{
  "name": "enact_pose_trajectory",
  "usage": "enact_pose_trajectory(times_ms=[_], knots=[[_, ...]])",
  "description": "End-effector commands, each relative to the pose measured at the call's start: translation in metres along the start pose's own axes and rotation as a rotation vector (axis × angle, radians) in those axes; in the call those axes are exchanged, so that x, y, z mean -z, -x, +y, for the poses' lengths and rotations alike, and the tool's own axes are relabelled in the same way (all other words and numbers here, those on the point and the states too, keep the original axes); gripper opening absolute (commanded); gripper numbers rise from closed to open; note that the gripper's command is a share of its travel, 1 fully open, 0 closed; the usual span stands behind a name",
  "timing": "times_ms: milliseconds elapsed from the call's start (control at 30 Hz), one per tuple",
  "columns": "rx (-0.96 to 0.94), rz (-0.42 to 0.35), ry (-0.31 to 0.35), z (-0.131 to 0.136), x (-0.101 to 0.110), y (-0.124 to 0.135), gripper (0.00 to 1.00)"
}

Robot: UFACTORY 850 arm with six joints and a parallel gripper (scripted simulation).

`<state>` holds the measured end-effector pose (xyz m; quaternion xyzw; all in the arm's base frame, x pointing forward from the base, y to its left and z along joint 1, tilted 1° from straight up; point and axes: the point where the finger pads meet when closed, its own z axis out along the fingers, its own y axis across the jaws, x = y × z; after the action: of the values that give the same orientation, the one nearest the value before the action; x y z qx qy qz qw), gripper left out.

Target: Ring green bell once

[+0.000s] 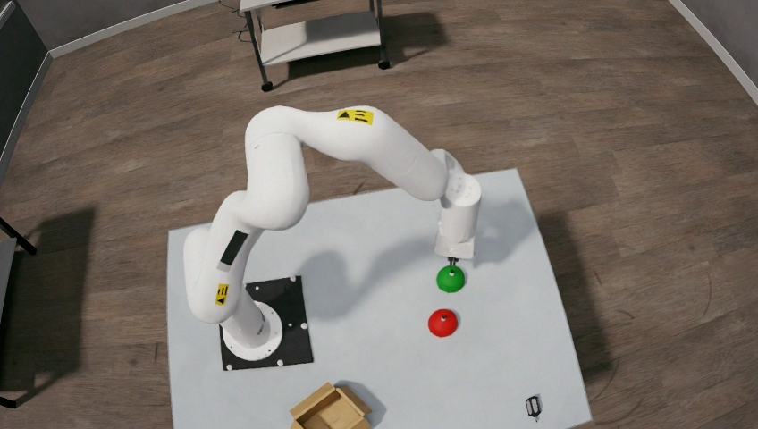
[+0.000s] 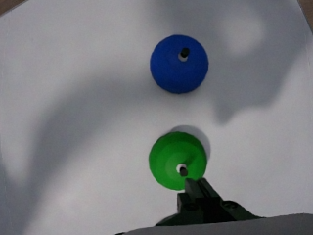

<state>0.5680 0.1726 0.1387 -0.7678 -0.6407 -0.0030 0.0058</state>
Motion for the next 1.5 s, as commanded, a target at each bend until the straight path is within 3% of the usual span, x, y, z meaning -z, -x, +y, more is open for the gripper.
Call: enact_pose_trajectory(times_ms=[0,800,1467], knots=[[0.0,0.001,0.002,0.001,-0.006,0.0,0.0],[0.0,0.001,0.002,0.002,-0.045,0.0,0.0],[0.0,0.001,0.002,0.002,-0.052,0.0,0.0]])
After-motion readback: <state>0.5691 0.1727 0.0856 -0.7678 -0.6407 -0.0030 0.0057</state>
